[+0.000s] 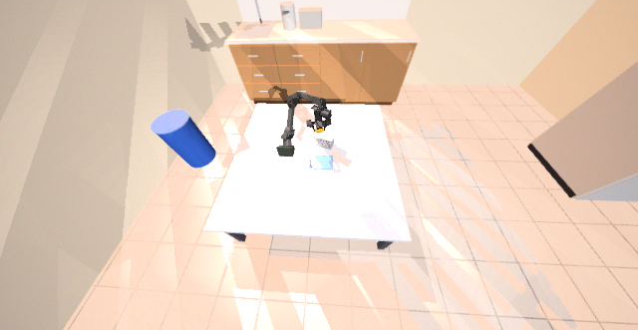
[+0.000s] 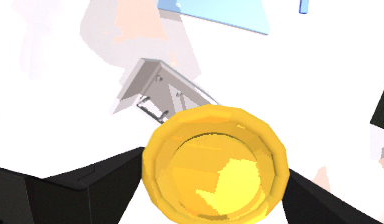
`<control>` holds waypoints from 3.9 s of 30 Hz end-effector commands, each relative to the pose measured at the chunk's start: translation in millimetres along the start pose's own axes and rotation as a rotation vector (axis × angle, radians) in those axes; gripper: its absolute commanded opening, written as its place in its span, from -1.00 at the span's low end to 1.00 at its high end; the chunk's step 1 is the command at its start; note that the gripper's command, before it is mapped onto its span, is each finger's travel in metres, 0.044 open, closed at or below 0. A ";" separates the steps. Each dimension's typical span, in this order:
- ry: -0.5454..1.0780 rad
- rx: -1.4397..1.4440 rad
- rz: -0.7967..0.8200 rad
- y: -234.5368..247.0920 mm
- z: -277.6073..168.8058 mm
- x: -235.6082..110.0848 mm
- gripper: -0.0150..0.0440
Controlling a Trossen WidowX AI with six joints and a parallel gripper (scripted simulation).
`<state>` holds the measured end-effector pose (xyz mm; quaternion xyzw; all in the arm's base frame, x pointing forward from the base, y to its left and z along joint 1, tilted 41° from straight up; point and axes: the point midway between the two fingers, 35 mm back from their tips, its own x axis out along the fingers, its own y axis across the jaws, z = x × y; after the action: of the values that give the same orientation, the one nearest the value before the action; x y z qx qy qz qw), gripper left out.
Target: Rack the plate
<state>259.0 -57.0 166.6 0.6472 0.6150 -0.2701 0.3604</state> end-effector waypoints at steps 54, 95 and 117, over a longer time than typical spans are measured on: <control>-0.674 -0.186 -0.014 -30.5 -10.0 92.4 -0.49; -1.210 -0.755 0.460 -20.6 -41.0 122.4 -0.49; -1.312 -0.810 0.829 -47.3 -64.0 114.0 -0.49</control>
<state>222.6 63.7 105.6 0.3472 0.0694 -0.2016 0.9132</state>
